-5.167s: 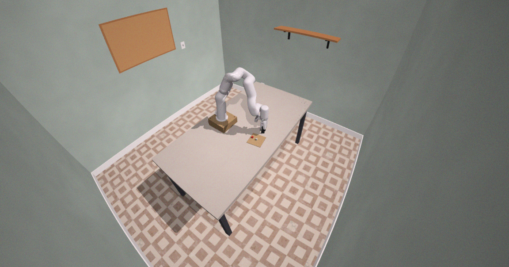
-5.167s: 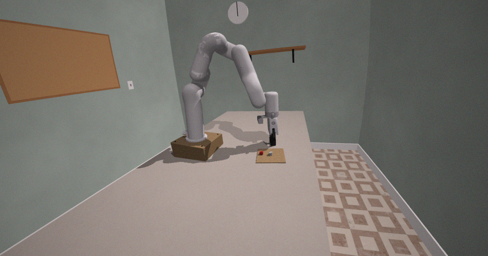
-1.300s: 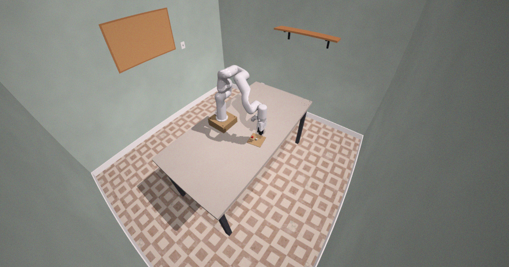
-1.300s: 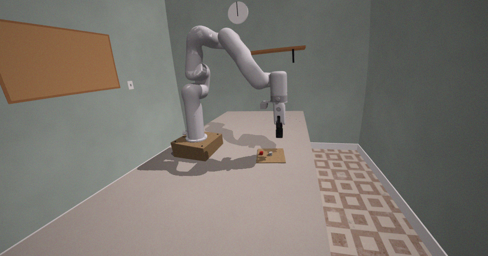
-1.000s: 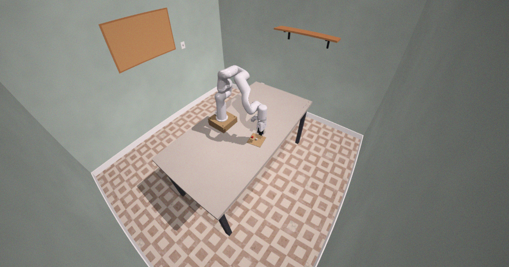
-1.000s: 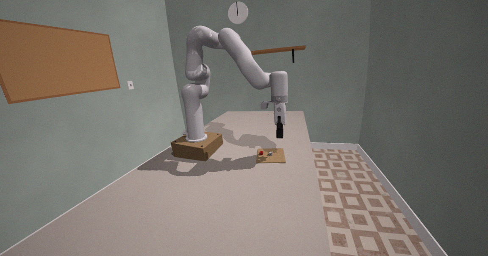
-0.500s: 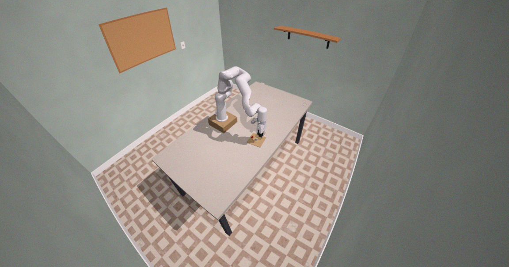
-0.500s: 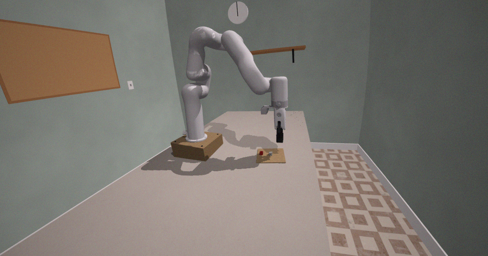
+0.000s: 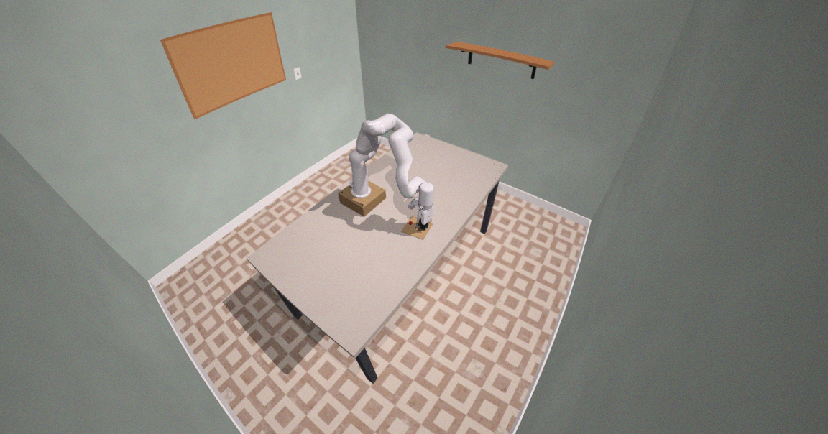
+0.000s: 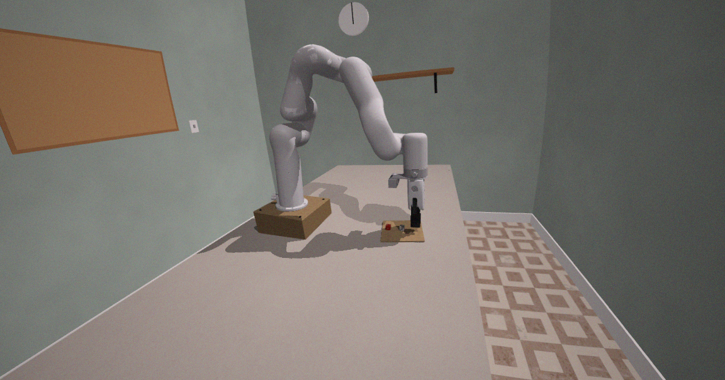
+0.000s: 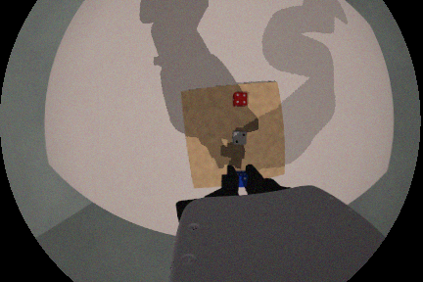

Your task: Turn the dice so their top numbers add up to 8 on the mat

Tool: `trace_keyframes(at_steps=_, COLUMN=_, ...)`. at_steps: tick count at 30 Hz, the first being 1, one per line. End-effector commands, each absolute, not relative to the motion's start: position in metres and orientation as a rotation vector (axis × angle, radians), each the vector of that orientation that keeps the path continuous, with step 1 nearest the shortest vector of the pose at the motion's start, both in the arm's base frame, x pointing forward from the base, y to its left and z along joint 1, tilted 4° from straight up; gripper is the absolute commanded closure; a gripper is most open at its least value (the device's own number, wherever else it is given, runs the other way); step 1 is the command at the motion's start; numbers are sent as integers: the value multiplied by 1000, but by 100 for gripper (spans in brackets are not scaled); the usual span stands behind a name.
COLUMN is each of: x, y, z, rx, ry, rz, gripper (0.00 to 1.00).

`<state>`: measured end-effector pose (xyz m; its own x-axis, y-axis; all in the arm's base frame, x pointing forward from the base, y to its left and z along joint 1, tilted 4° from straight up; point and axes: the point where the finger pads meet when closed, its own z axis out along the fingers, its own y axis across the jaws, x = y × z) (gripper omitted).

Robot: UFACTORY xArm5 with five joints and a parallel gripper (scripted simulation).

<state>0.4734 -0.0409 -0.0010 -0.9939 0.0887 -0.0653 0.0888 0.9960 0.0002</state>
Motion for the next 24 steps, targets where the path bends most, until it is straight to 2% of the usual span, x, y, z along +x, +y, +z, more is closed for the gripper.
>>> trace_keyframes(at_steps=1, x=477, y=-41, z=-12, rx=137, ry=3069, rz=-4, gripper=89)
trace_keyframes(at_steps=24, x=477, y=-41, z=-15, rx=137, ry=3069, rz=-4, gripper=89)
